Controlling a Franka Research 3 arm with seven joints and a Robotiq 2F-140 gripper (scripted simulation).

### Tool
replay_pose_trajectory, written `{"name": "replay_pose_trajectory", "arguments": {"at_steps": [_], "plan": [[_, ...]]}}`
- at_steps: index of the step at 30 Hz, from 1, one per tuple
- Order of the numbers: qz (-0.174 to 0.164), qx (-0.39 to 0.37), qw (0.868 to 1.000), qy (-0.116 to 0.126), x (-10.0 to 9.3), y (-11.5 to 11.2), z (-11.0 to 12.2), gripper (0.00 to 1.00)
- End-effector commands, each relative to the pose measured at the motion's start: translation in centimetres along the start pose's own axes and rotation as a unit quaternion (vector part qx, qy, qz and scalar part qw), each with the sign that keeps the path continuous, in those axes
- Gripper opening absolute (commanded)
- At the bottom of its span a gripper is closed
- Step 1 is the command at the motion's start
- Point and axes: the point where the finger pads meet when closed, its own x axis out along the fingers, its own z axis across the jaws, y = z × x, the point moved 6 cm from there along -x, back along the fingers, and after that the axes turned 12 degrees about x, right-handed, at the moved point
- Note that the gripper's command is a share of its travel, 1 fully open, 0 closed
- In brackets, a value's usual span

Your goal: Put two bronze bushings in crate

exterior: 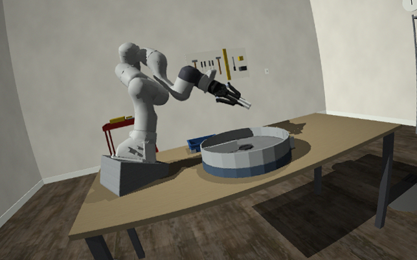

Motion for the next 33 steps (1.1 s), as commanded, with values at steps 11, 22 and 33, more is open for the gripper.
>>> {"name": "replay_pose_trajectory", "arguments": {"at_steps": [11,22,33], "plan": [[0.002,-0.003,1.000,-0.001,0.1,0.1,-0.1,0.06],[0.020,-0.035,0.999,-0.021,0.7,1.2,-0.8,0.06],[0.050,-0.114,0.988,-0.090,2.4,4.1,-1.3,0.06]]}}
